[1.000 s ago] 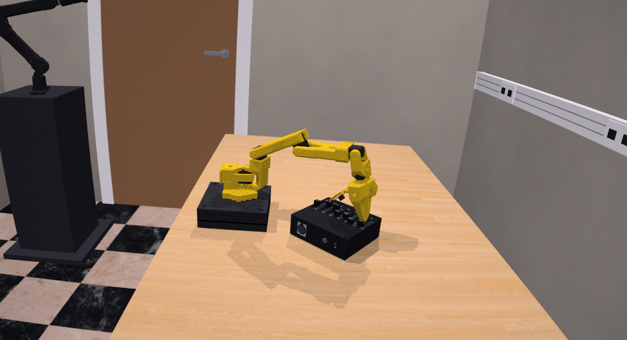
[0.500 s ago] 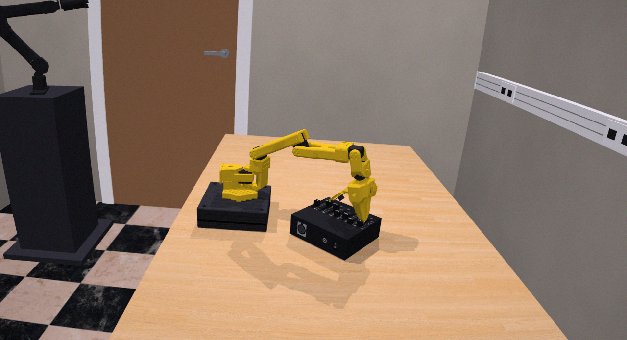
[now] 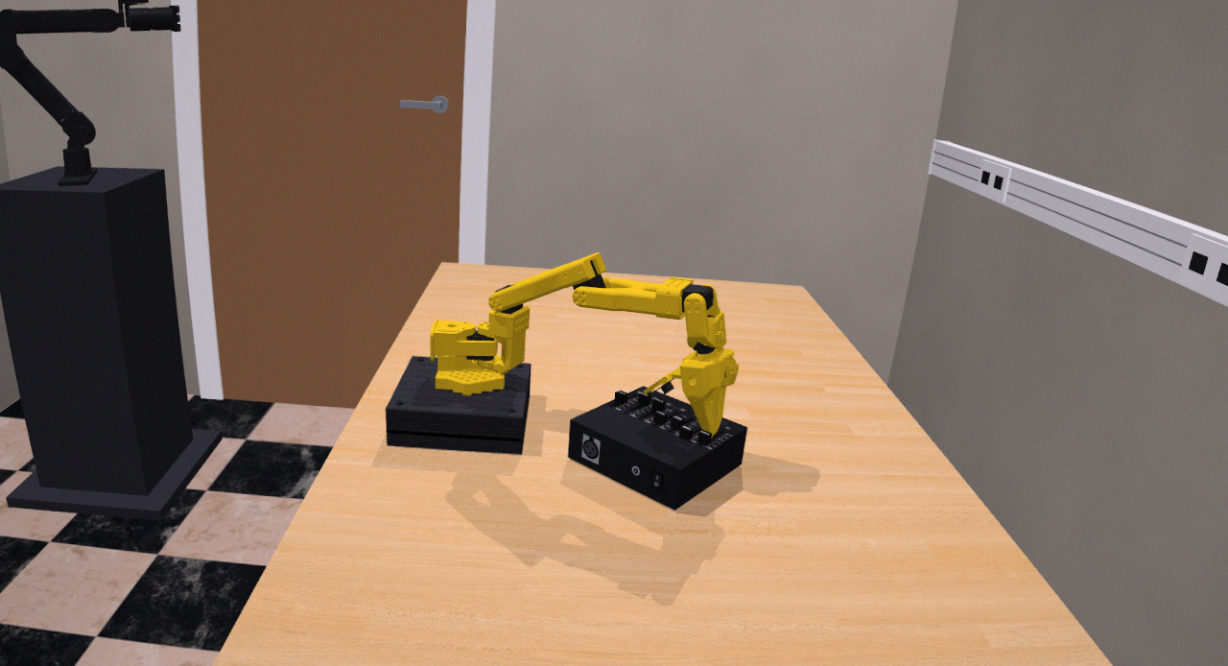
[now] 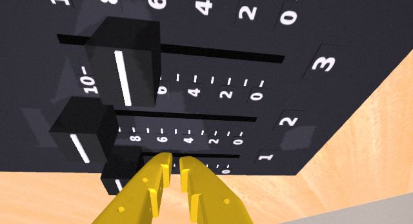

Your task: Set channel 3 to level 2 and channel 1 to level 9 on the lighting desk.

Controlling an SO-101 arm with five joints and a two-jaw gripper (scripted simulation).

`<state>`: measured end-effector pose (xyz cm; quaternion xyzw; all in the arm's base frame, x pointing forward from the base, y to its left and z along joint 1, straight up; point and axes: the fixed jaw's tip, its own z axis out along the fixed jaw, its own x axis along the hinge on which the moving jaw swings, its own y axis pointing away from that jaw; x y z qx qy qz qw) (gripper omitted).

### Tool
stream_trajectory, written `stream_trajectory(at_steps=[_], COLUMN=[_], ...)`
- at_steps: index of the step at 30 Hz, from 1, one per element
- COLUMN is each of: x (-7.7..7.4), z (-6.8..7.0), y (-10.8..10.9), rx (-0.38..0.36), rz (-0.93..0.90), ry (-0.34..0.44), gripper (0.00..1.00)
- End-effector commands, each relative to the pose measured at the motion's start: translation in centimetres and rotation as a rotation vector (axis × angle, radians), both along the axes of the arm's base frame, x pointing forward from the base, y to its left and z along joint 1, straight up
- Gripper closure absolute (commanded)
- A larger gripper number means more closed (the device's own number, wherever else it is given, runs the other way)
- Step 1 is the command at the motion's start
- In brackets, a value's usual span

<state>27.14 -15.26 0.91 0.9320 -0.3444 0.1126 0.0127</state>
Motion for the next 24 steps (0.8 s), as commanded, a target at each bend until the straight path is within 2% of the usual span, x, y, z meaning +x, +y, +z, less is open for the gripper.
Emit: stream_trajectory(at_steps=[1,24], x=[-1.69,-1.66], z=[-1.35,-1.13], y=[-0.98,-1.13], rx=[0.031,0.026], rz=[-0.044,-0.044], ry=[0.069,0.062], gripper=[1.00,1.00])
